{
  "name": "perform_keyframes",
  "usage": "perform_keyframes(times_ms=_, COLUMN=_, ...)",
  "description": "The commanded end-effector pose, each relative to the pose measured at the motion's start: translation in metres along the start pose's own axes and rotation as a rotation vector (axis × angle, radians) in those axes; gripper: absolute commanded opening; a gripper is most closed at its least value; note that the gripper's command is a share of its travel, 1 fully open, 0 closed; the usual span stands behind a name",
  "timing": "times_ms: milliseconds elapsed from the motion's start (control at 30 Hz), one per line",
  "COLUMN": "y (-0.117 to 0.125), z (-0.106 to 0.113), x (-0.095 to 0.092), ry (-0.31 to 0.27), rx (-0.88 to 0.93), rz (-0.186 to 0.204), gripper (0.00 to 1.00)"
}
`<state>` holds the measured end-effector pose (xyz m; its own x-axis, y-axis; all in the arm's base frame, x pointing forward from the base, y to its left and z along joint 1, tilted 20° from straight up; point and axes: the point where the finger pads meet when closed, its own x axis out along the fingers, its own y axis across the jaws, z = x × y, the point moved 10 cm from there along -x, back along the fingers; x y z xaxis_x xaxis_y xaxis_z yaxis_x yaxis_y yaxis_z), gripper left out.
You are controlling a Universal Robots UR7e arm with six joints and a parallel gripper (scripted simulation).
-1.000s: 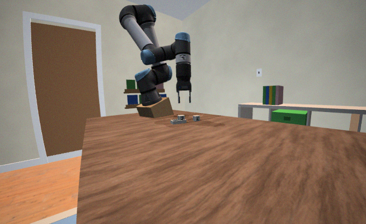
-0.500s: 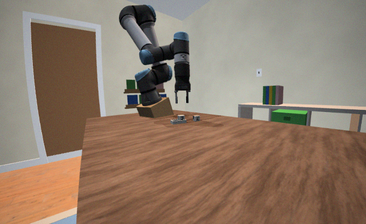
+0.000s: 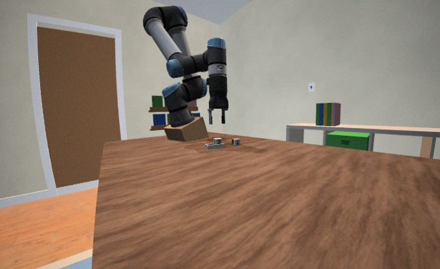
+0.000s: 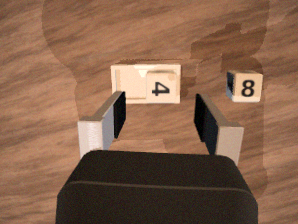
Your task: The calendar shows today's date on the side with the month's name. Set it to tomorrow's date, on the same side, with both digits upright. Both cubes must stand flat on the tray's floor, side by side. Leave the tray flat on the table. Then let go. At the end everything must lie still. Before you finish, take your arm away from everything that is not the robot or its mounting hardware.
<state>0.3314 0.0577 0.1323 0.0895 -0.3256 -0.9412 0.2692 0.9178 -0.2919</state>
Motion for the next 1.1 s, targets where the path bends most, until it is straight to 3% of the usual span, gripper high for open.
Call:
perform_keyframes(times_ms=0, y=-0.0024, z=-0.0009, x=0.0006, ry=0.001, rx=-0.034, rz=0.002, gripper=1.00)
perform_keyframes(times_ms=367, y=-0.0024, z=-0.0009, x=0.0005, ry=0.001, rx=-0.042, rz=0.002, gripper=1.00)
perform_keyframes(times_ms=400, y=-0.0024, z=-0.0009, x=0.0005, ry=0.001, rx=-0.042, rz=0.002, gripper=0.87)
perform_keyframes(times_ms=1067, y=-0.0024, z=-0.0009, x=0.0006, ry=0.001, rx=-0.041, rz=0.001, gripper=0.87)
